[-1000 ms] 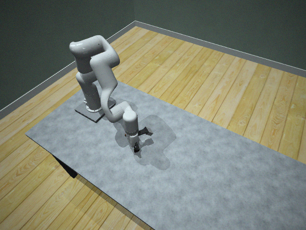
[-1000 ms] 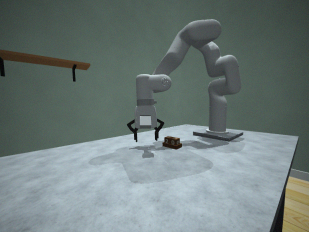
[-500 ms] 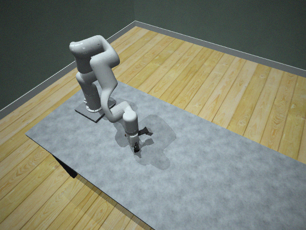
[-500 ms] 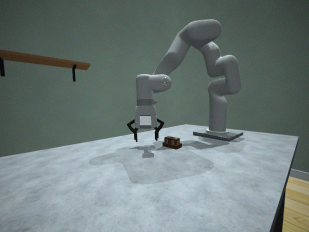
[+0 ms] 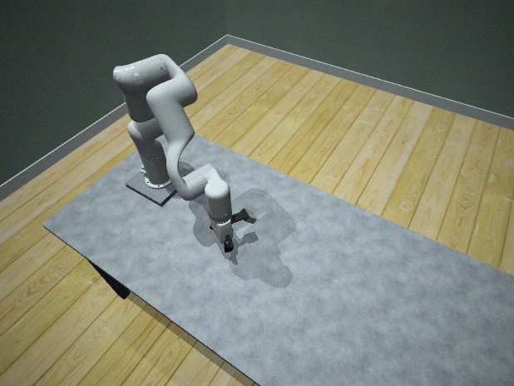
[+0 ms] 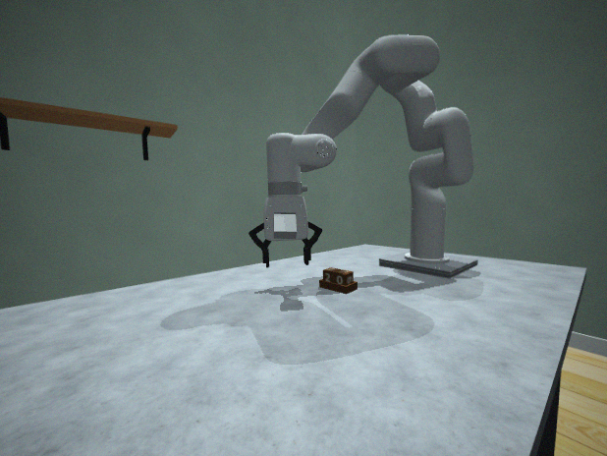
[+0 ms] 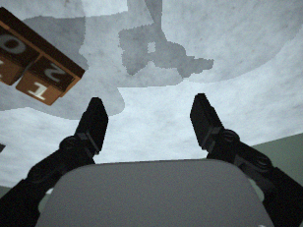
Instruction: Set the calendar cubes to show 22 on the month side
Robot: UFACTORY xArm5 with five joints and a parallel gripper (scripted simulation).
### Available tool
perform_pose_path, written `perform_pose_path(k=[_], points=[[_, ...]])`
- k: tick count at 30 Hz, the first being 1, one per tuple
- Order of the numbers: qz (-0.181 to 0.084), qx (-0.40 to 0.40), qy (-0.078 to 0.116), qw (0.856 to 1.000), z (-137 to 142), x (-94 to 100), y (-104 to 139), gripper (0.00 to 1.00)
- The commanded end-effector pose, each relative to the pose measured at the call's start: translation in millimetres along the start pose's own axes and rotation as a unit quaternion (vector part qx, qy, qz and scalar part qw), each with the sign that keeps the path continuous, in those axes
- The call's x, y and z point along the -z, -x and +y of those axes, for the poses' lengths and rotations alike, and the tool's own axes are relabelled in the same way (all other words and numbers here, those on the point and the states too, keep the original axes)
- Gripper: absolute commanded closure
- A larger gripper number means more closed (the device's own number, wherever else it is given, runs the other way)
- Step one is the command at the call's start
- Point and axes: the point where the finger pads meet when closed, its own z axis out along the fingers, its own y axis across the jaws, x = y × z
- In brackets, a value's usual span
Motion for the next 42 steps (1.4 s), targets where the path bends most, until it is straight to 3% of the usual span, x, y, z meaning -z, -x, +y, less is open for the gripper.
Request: perform_pose_path(k=[1,8,11,16,23,26,31,34,38,42], points=[[0.001,-0.004,0.002,1.0,1.3,1.8,0.0,0.0],[0.001,-0.129,0.001,0.992,-2.9,2.6,8.0,0.0],[0.001,-0.131,0.001,0.991,-12.2,4.1,22.0,0.0],[0.001,-0.135,0.001,0.991,-12.6,4.2,22.7,0.0],[0.001,-0.256,0.001,0.967,-16.9,4.9,30.9,0.0],[0.001,-0.259,0.001,0.966,-26.3,6.3,45.1,0.0],[0.001,-0.263,0.001,0.965,-26.7,6.3,45.8,0.0],[0.001,-0.302,0.0,0.953,-28.1,6.6,48.5,0.0],[0.001,-0.379,0.0,0.925,-31.0,7.1,54.0,0.0],[0.001,-0.383,0.0,0.924,-40.8,8.5,68.6,0.0]])
